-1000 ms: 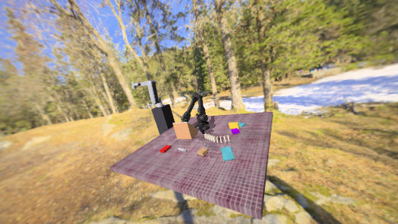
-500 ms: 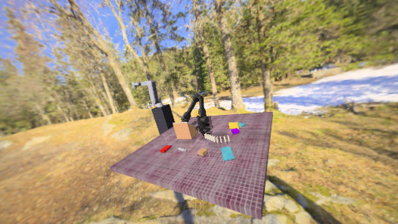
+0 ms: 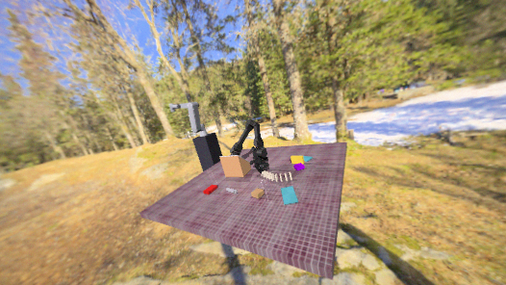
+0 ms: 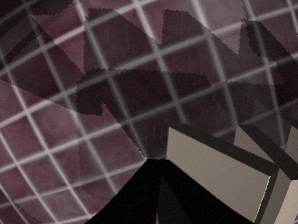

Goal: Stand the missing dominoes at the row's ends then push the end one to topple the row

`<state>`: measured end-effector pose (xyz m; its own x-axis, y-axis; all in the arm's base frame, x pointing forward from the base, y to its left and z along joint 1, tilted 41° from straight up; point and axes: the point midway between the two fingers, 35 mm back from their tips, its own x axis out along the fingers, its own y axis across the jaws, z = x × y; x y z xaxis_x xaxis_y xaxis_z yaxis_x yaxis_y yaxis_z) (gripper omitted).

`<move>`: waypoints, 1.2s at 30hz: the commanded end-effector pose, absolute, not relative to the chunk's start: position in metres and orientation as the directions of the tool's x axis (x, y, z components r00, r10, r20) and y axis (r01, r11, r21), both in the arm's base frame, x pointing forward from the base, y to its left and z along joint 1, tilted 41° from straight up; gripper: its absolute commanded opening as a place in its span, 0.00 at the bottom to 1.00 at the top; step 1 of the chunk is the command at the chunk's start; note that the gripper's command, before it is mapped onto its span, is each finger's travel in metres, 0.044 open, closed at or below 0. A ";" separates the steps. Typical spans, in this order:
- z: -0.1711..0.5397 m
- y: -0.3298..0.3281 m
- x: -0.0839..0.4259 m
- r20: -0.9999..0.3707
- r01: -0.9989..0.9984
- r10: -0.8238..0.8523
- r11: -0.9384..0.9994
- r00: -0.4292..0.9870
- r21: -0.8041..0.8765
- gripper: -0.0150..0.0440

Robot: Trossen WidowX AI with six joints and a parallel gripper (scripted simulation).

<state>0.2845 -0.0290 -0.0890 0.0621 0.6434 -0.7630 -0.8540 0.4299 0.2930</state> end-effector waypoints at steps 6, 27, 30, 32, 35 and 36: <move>-0.052 -0.077 0.304 -0.768 -0.860 0.637 0.427 0.068 0.278 0.25; -0.052 -0.077 0.304 -0.768 -0.860 0.637 0.427 0.068 0.278 0.25; -0.052 -0.077 0.304 -0.768 -0.860 0.637 0.427 0.068 0.278 0.25; -0.052 -0.077 0.304 -0.768 -0.860 0.637 0.427 0.068 0.278 0.25; -0.052 -0.077 0.304 -0.768 -0.860 0.637 0.427 0.068 0.278 0.25; -0.052 -0.077 0.304 -0.768 -0.860 0.637 0.427 0.068 0.278 0.25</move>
<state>0.3043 -0.0767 -0.0521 0.0705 0.6394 -0.7656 -0.8590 0.4292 0.2793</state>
